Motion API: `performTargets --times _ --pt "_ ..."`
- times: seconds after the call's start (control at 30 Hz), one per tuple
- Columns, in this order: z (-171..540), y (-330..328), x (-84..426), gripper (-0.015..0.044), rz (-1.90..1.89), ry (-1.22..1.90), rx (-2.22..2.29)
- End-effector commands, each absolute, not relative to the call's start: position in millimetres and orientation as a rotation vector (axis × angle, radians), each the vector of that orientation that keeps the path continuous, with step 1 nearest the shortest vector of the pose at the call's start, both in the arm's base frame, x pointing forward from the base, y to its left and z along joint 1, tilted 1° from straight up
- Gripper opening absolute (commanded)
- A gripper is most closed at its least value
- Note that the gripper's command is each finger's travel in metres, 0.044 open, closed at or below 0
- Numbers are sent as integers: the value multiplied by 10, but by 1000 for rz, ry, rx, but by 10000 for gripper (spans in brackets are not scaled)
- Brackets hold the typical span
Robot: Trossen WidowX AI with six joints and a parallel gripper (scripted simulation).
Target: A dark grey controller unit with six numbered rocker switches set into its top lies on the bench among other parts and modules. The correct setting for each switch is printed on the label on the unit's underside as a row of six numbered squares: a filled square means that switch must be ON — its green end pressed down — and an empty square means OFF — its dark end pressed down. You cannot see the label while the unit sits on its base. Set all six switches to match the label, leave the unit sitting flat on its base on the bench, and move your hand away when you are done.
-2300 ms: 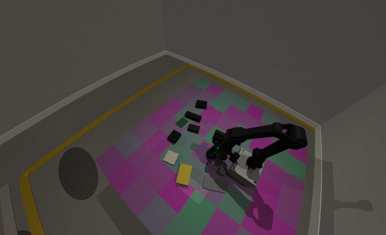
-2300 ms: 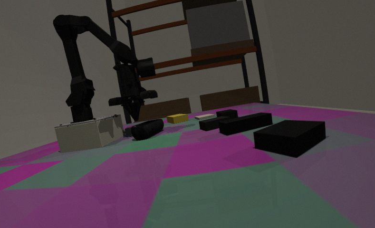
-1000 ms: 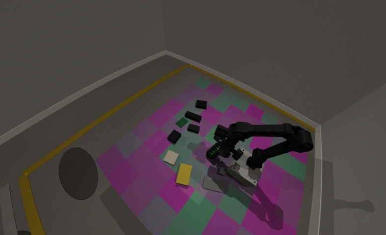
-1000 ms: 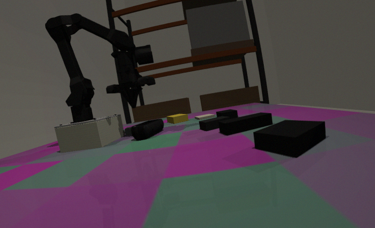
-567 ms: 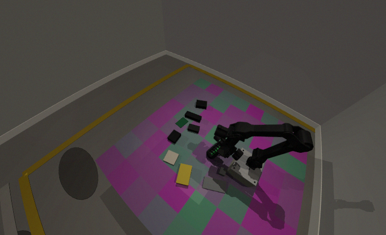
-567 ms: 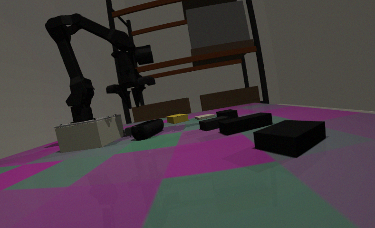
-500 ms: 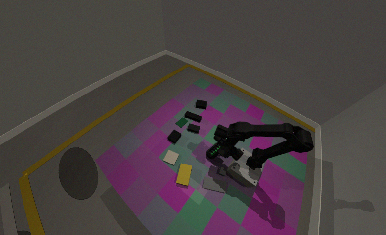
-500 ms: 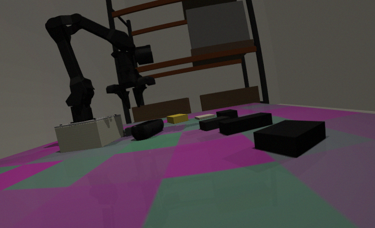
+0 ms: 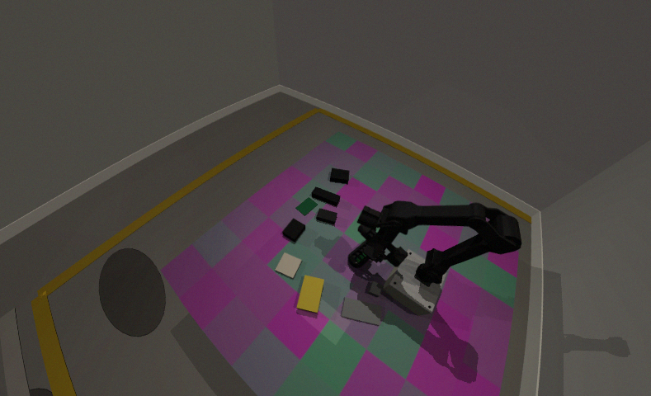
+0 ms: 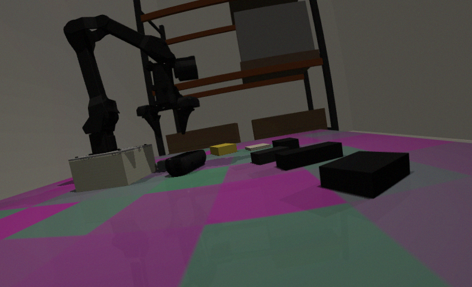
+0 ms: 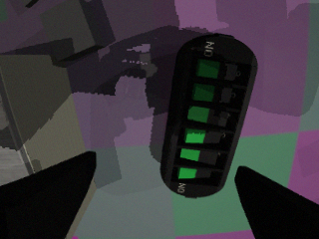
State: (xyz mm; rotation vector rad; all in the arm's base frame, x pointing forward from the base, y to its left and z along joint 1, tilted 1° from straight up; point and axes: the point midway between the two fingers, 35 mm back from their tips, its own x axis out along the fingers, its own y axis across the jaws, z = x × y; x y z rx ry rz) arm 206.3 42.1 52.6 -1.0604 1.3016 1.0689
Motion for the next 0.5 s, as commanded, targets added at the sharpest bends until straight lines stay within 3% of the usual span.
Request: performTargets --times 0.0,0.33,0.47 --pt "497 338 2251 256 1100 1337 -1039" --pt "218 -57 2760 0 1211 1434 -947" --pt "68 -225 2895 0 1252 1455 -907"
